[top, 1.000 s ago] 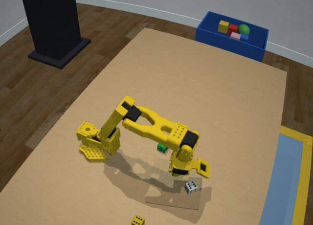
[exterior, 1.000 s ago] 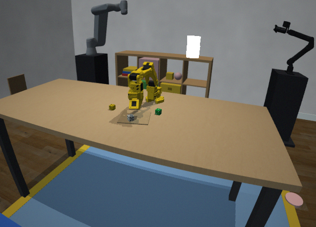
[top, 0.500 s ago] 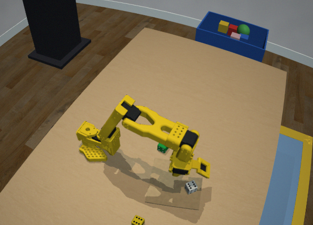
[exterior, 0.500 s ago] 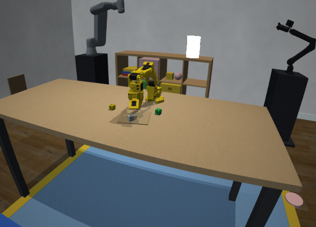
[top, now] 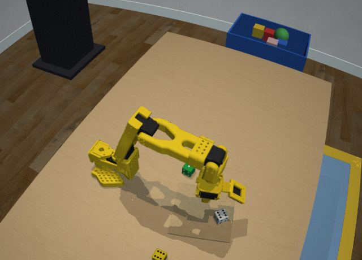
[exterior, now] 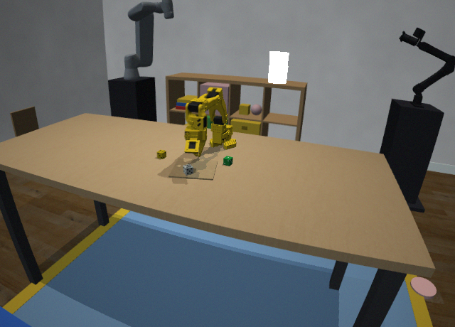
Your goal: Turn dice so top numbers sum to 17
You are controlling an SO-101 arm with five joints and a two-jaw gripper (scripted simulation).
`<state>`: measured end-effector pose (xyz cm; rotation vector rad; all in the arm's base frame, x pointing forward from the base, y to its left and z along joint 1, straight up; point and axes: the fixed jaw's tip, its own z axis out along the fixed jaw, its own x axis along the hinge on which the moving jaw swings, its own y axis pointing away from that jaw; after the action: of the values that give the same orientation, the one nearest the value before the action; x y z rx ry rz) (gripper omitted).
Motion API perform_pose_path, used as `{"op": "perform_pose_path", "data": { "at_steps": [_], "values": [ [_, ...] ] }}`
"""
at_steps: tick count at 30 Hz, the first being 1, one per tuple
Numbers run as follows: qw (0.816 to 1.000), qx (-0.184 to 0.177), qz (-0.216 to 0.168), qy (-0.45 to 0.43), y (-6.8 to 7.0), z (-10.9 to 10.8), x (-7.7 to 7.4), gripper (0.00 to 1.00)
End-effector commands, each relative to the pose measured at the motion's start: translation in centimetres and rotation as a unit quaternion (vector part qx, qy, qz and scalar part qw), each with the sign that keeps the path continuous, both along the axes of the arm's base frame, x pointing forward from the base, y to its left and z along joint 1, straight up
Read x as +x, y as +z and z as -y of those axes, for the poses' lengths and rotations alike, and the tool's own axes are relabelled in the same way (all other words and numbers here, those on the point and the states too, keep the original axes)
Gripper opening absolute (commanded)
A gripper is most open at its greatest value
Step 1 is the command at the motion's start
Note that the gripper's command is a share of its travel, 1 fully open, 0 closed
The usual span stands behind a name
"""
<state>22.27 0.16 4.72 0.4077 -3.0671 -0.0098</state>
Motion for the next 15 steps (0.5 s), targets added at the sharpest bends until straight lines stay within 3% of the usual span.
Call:
{"op": "perform_pose_path", "data": {
  "at_steps": [1, 15],
  "values": [
    [0.999, 0.0, 0.032, 0.001, 1.12, -0.26, 0.5, 0.0],
    [0.999, 0.0, 0.032, 0.001, 1.12, -0.26, 0.5, 0.14]
  ]
}}
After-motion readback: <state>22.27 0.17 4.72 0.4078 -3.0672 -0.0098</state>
